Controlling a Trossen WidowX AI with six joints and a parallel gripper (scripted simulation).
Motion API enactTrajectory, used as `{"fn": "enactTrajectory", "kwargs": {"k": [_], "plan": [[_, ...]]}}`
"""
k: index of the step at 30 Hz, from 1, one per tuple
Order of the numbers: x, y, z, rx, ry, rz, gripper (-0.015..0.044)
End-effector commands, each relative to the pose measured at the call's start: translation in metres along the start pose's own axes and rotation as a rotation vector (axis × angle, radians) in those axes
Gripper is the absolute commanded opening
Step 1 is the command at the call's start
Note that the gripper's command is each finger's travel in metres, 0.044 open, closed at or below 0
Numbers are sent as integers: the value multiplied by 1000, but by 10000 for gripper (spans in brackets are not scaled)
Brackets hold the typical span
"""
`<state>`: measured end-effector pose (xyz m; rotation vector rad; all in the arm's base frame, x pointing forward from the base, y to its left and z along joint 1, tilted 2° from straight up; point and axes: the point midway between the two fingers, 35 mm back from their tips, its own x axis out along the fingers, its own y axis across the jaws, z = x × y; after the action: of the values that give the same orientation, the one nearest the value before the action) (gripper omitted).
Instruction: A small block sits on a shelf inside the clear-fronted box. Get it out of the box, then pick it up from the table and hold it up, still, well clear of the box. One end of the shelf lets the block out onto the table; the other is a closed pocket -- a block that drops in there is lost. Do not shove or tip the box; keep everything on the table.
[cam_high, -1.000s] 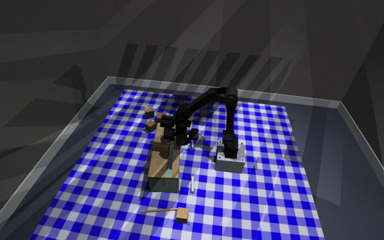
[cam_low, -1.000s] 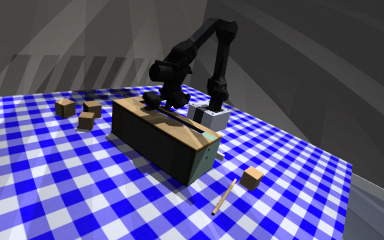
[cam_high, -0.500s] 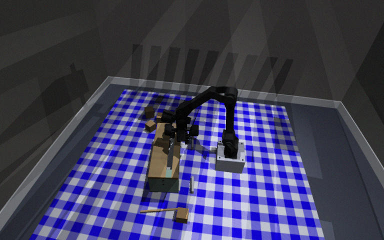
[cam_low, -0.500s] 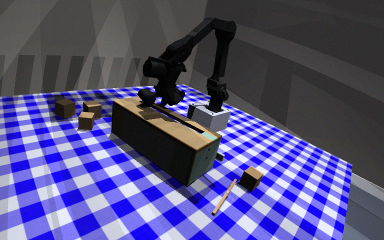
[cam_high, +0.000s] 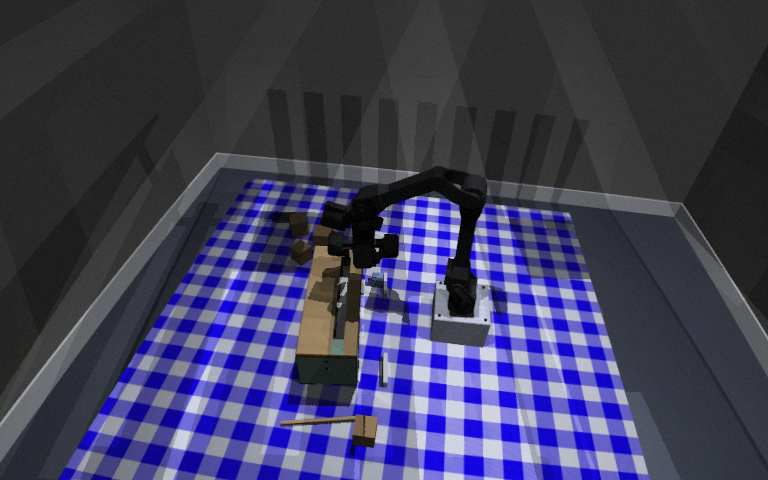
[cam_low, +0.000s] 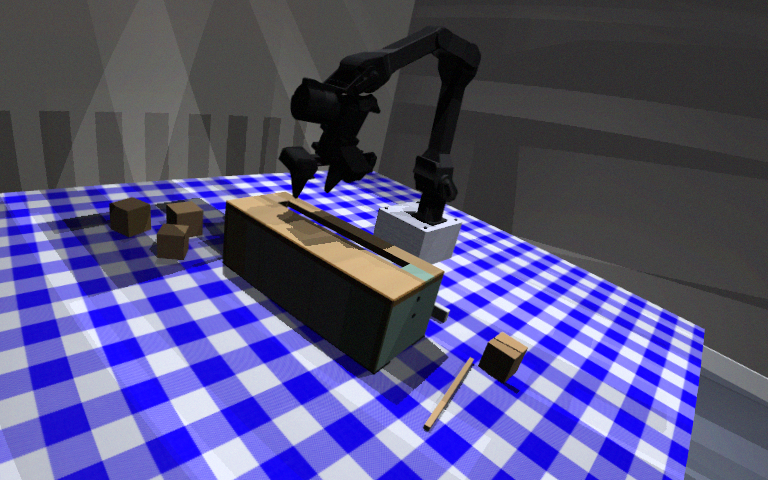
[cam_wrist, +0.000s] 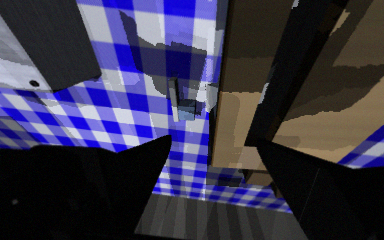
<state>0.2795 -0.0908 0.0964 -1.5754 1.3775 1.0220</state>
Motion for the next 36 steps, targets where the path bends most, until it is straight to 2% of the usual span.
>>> {"fn": "enactTrajectory", "kwargs": {"k": [1,4,5,11,21,36], "plan": [[0,0,-3,11,6,-5,374],[0,4,-26,201,36,-44,295],[0,5,-27,282,25,-47,285],[4,11,-31,784,-49,-48,285],[8,23,-40,1880,-209,42,285],[10,30,-46,2673,-332,224,285]]}}
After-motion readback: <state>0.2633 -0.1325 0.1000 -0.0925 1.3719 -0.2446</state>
